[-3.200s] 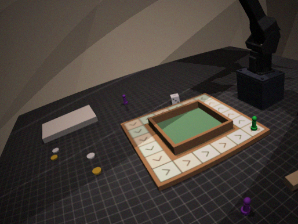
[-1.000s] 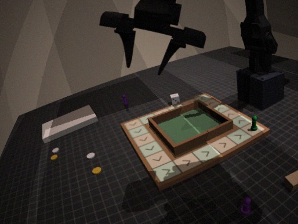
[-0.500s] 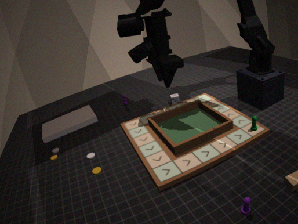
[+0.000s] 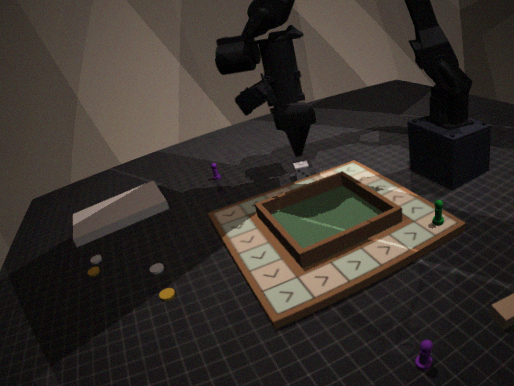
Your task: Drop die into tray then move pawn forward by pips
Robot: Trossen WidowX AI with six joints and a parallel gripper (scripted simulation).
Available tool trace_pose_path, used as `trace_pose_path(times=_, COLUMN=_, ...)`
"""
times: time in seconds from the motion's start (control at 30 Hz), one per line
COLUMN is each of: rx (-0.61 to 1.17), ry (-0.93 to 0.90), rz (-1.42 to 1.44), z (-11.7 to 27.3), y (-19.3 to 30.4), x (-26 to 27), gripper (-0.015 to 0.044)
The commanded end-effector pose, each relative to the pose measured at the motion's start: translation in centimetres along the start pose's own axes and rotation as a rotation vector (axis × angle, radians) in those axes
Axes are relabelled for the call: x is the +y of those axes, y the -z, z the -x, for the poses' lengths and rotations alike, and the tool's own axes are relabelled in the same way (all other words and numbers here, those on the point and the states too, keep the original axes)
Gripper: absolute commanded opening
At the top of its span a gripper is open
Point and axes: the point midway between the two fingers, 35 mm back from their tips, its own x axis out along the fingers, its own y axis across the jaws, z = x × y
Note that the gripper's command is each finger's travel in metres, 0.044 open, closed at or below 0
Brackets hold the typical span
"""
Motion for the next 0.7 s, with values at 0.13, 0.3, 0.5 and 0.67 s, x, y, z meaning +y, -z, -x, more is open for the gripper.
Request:
trace_pose_path(times=0.13, rx=0.01, ry=-0.008, rz=-0.007, z=-1.4, y=0.3, x=0.1, gripper=0.0275)
trace_pose_path(times=0.3, rx=0.01, ry=-0.008, rz=-0.007, z=-2.1, y=0.3, x=0.1, gripper=0.0275)
trace_pose_path(times=0.5, rx=0.011, ry=-0.008, rz=-0.007, z=-3.1, y=0.3, x=0.1, gripper=0.0275)
trace_pose_path(times=0.67, rx=0.011, ry=-0.009, rz=-0.007, z=-3.9, y=0.3, x=0.1, gripper=0.0275)
